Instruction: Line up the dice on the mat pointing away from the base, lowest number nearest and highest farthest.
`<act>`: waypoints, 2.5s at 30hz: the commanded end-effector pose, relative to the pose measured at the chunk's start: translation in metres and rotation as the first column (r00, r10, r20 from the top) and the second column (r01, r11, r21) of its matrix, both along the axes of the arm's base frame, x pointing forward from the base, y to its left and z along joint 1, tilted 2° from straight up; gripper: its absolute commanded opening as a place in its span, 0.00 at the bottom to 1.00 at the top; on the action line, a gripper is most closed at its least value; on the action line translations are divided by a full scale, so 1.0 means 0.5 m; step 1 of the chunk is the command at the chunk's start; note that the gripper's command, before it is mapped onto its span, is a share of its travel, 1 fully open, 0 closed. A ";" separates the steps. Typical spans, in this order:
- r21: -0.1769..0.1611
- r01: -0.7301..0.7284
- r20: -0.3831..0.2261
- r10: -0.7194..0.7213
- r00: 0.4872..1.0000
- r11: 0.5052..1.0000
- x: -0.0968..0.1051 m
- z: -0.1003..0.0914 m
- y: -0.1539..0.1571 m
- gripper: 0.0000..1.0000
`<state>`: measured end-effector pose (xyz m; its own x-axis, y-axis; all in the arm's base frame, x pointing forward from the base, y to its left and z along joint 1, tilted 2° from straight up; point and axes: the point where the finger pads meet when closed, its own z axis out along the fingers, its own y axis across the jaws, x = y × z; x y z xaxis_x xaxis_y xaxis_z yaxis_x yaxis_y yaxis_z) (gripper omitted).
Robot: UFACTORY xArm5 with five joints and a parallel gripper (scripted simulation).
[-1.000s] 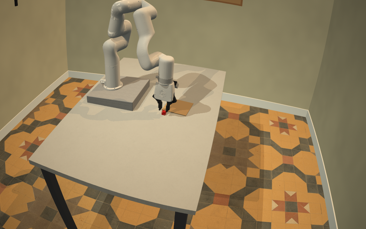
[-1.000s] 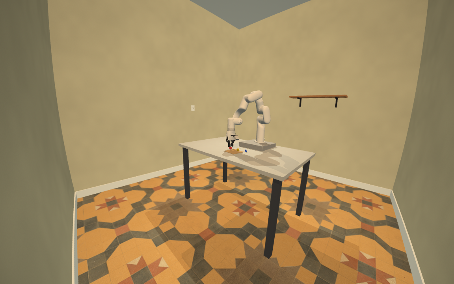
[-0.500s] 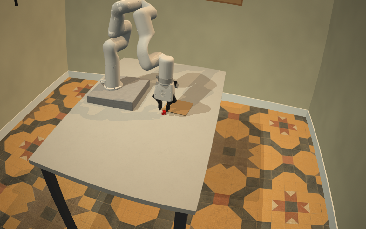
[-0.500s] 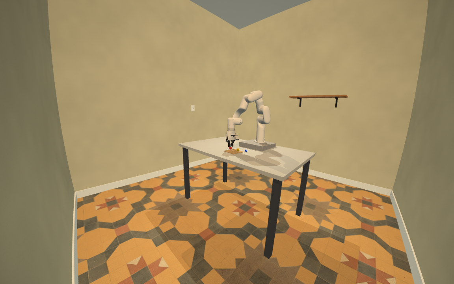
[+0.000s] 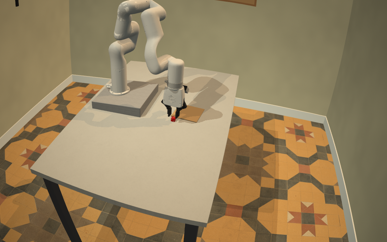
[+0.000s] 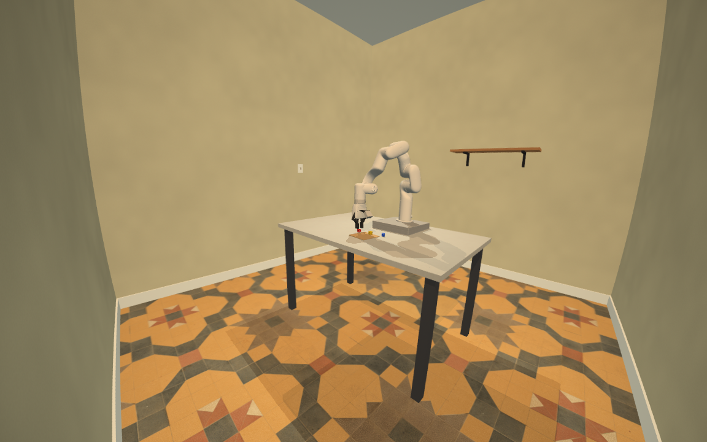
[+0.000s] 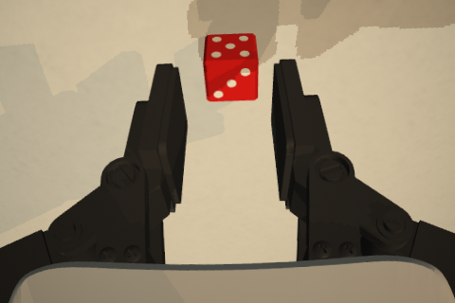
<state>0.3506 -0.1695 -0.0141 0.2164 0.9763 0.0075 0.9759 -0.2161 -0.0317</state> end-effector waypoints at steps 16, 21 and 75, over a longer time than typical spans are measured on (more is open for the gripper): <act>-0.001 0.000 0.003 0.000 1.000 1.000 0.002 -0.020 0.000 0.36; -0.001 0.000 0.003 0.000 1.000 1.000 0.001 -0.028 0.000 0.36; -0.001 0.000 0.003 0.000 1.000 1.000 0.001 -0.046 0.000 0.15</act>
<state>0.3498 -0.1689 -0.0381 0.2164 0.9763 0.0074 0.9759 -0.2161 -0.0316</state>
